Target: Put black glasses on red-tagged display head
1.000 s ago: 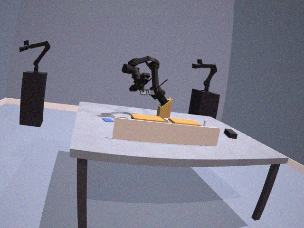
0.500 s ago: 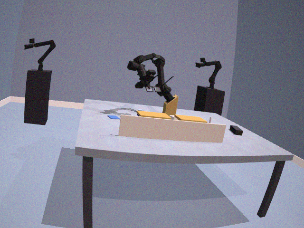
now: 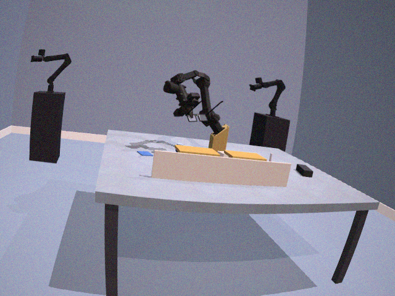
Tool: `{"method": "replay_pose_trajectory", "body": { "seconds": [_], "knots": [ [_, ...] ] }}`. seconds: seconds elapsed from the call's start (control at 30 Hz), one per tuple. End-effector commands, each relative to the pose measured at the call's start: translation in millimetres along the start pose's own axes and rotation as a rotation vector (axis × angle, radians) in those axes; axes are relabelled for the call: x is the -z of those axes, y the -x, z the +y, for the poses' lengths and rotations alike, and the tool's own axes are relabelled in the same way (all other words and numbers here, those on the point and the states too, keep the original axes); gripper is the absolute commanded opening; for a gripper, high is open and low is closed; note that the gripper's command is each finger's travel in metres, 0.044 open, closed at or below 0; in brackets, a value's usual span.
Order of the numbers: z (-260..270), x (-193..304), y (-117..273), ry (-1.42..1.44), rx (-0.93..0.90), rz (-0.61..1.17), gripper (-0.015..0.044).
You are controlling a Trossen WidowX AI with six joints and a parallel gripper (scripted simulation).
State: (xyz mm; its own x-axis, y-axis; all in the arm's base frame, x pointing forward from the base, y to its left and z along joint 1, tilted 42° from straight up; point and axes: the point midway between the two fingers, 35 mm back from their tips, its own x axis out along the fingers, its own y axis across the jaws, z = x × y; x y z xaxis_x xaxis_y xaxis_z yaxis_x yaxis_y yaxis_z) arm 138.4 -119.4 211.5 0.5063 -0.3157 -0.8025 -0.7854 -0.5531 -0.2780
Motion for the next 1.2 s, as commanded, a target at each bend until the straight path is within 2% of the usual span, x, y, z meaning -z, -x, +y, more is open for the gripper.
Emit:
{"method": "replay_pose_trajectory", "body": {
  "seconds": [0.0,0.6,1.17],
  "knots": [
    [-1.4,0.7,-15.0,-0.065,-0.040,-0.062,0.0000],
    [-16.5,-10.2,-74.2,-0.284,-0.301,-0.204,0.0000],
    [-39.9,-35.2,-123.8,-0.384,-0.567,-0.127,0.0000]
  ]
}}
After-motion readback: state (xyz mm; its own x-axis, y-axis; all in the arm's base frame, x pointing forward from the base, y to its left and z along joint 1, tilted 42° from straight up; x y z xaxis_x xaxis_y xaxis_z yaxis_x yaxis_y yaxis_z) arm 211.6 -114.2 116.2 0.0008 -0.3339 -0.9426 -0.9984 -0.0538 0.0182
